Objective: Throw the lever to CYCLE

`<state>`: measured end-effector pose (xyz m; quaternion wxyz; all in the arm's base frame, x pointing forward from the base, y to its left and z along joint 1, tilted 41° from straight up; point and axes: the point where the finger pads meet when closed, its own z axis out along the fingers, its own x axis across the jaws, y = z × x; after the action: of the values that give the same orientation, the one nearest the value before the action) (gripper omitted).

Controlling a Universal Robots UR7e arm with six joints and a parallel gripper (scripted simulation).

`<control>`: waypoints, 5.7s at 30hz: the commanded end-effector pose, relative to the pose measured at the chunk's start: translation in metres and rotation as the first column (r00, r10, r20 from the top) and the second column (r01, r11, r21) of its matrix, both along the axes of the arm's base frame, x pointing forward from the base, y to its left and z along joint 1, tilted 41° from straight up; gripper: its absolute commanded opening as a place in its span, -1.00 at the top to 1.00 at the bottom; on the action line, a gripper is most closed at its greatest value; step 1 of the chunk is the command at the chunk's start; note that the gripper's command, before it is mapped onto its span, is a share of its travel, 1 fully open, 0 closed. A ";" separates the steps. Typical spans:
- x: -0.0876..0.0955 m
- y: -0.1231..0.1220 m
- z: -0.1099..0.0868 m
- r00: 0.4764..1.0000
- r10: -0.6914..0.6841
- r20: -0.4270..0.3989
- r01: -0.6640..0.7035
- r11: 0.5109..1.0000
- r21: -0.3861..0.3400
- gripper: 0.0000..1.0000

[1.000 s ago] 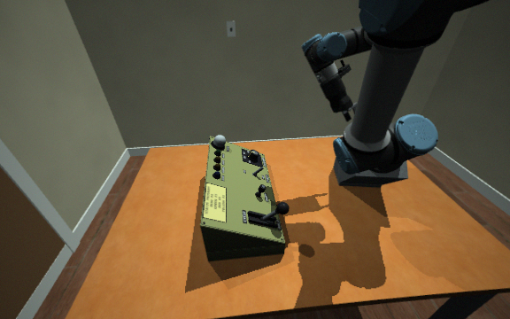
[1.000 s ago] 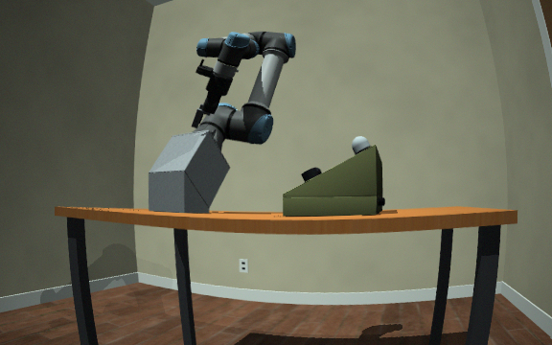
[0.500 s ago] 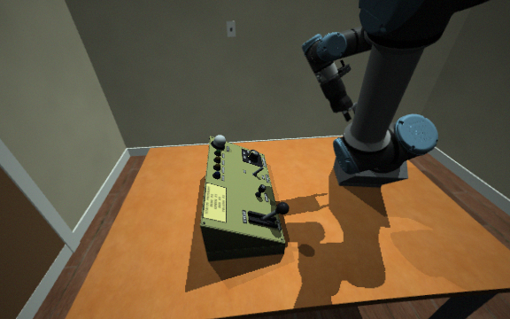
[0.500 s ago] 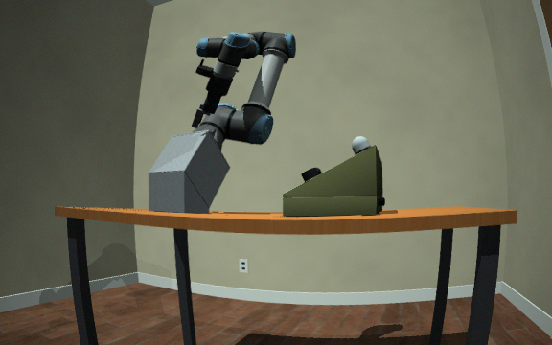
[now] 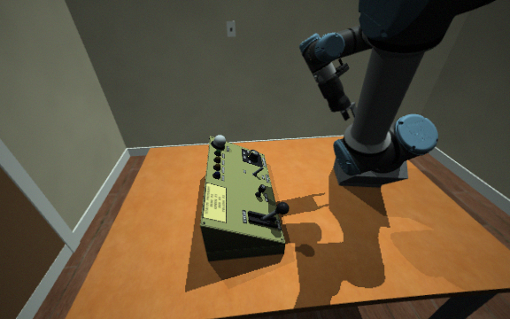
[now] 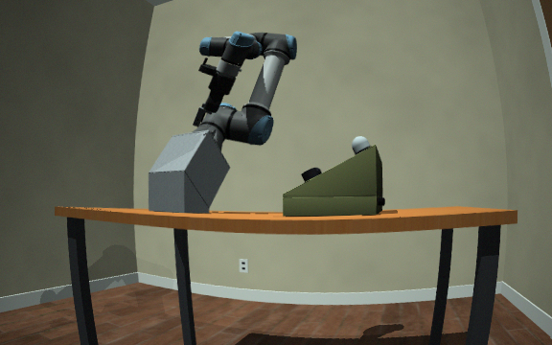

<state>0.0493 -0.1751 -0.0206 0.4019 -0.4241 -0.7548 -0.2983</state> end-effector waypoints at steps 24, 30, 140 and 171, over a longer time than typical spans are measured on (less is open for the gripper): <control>0.086 -0.029 0.028 0.987 -0.035 -0.155 -0.027 0.924 -0.382 -1.00; 0.114 -0.029 0.039 0.985 -0.063 -0.163 -0.023 0.878 -0.477 -1.00; 0.300 0.211 0.127 -0.953 0.269 -0.138 0.204 0.236 -0.950 -1.00; 0.300 0.210 0.126 -0.950 0.282 -0.132 0.204 0.243 -0.948 -1.00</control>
<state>0.3494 0.0351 0.1055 -0.4691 0.6087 -0.6397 0.0118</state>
